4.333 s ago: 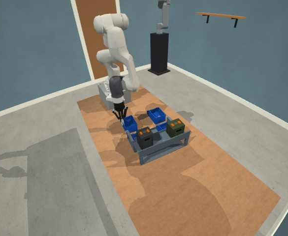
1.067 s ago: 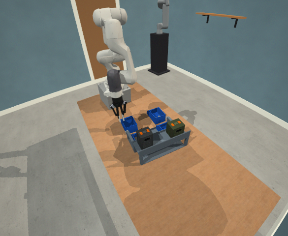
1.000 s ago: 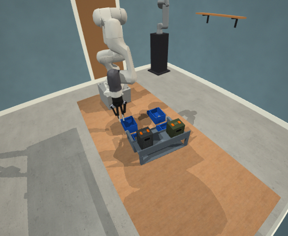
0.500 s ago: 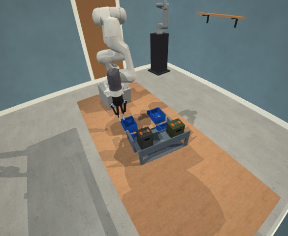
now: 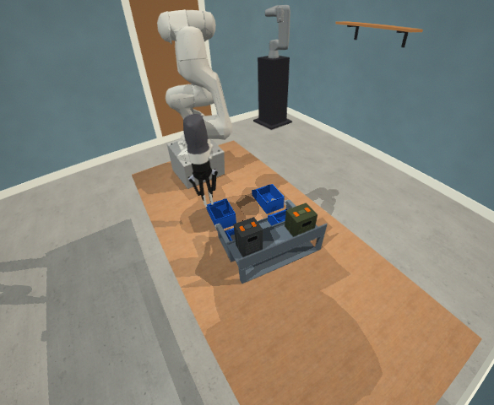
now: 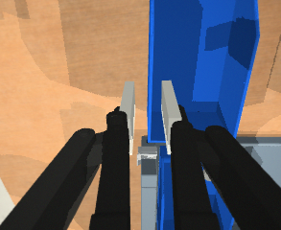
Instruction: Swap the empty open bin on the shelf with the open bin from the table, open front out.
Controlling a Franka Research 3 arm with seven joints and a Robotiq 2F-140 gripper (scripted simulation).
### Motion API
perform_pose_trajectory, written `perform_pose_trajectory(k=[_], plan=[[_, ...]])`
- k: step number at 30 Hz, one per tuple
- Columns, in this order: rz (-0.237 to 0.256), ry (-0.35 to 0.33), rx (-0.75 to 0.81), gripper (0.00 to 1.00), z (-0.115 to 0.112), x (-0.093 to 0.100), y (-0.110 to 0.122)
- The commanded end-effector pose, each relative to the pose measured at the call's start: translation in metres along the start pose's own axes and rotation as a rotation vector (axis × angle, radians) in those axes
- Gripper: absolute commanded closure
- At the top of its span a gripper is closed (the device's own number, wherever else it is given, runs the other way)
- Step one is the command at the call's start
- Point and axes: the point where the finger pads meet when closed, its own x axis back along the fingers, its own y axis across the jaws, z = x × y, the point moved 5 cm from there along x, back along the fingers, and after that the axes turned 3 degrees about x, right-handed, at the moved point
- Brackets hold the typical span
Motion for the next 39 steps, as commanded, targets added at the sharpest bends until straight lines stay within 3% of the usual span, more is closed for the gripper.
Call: perform_pose_trajectory(k=[1,22,35,36,39], plan=[[0.001,0.013,-0.029,0.85,0.002,0.003,0.002],[0.002,0.013,-0.029,0.85,0.002,0.028,0.002],[0.002,0.013,-0.029,0.85,0.002,0.031,0.002],[0.002,0.013,-0.029,1.00,0.002,0.031,0.002],[0.002,0.013,-0.029,1.00,0.002,0.031,0.002]])
